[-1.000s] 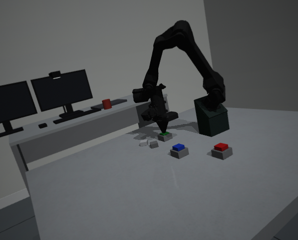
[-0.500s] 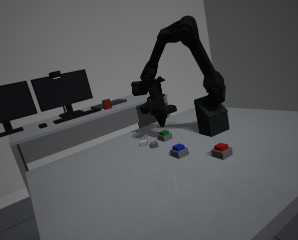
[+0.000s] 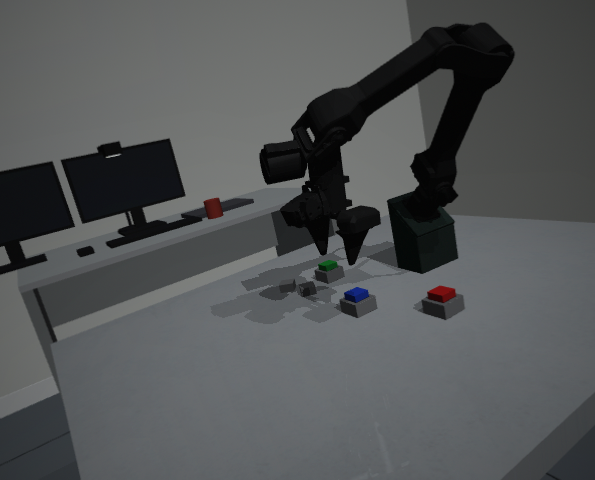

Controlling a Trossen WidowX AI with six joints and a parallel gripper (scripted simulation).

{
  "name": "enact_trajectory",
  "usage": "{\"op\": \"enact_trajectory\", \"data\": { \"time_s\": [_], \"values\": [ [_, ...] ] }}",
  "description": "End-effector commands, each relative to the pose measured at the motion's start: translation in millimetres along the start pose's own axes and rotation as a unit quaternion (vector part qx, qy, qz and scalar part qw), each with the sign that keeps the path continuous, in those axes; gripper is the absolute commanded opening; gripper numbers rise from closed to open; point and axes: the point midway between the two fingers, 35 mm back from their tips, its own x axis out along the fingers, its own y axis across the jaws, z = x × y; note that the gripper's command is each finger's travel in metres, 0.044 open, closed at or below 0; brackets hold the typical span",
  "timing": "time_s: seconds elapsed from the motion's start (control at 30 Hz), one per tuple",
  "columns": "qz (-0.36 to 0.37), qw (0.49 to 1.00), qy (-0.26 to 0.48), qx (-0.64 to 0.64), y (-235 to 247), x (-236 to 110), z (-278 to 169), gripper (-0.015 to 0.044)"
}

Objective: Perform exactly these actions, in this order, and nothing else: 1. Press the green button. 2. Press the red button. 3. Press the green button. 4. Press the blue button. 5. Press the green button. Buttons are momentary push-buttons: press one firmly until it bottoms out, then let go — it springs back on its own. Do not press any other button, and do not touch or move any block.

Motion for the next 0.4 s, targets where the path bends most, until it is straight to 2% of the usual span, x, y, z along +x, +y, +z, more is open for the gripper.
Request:
{"op": "enact_trajectory", "data": {
  "time_s": [0.0, 0.13, 0.37],
  "values": [
    [0.018, 1.000, 0.001, 0.001, 70, -12, -9, 0.0400],
    [0.043, 0.999, 0.007, -0.002, 135, -26, -36, 0.0400],
    [0.046, 0.999, 0.008, -0.003, 141, -28, -39, 0.0400]
  ]
}}
